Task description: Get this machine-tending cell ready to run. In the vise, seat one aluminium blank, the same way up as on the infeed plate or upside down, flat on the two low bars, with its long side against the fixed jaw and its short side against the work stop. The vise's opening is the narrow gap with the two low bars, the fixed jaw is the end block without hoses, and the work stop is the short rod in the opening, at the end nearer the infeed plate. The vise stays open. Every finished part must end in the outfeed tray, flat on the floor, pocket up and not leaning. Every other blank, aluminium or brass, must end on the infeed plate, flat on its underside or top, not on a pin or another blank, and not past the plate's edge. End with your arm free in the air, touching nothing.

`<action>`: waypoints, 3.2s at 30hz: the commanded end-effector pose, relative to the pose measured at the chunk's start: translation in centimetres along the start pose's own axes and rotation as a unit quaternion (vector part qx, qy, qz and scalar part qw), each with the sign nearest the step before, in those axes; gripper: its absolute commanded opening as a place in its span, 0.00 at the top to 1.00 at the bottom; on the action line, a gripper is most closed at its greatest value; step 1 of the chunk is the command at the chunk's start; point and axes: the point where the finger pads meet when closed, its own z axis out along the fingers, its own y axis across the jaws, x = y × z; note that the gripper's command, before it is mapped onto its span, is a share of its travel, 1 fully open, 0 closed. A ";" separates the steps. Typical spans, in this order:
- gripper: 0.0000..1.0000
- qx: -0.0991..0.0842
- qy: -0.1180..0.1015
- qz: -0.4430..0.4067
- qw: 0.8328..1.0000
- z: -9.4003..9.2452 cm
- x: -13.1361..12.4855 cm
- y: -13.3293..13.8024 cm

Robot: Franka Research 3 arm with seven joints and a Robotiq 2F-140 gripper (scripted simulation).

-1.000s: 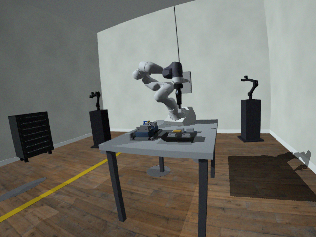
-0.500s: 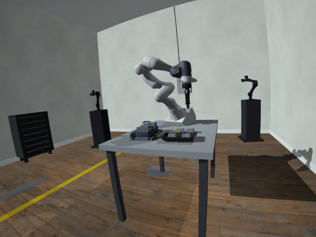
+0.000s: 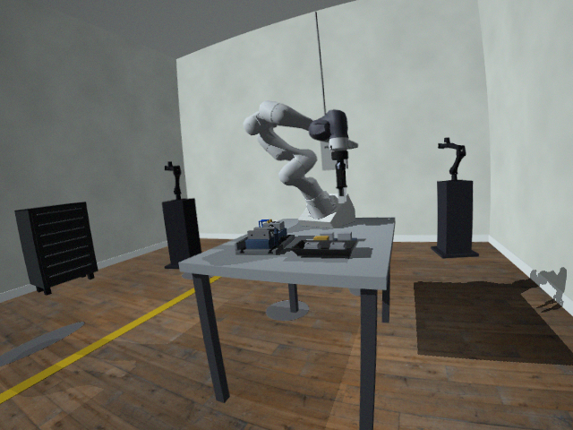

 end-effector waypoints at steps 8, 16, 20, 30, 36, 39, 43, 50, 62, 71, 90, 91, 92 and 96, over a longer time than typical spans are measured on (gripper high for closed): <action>0.60 0.001 0.002 0.009 1.000 -0.1 0.2 0.0; 0.60 0.001 0.002 0.009 1.000 -0.1 0.2 0.0; 0.60 0.001 0.002 0.009 1.000 0.0 0.2 0.0; 0.60 0.000 0.001 0.009 1.000 0.9 0.2 0.0; 0.60 0.000 0.001 0.009 1.000 2.6 0.2 0.0; 0.60 0.000 0.001 0.009 1.000 3.7 0.2 0.1; 0.60 0.000 0.001 0.009 1.000 5.5 0.2 0.1; 0.60 0.000 0.001 0.009 1.000 7.7 0.2 0.1; 0.60 0.000 0.001 0.009 1.000 11.6 0.2 0.2; 0.60 0.000 0.001 0.009 1.000 12.8 0.2 0.2; 0.60 0.000 0.001 0.009 1.000 13.2 0.2 0.2; 0.60 0.000 0.001 0.009 1.000 13.2 0.2 0.2; 0.60 0.000 0.001 0.009 1.000 13.2 0.2 0.2; 0.60 0.000 0.001 0.009 1.000 13.2 0.2 0.2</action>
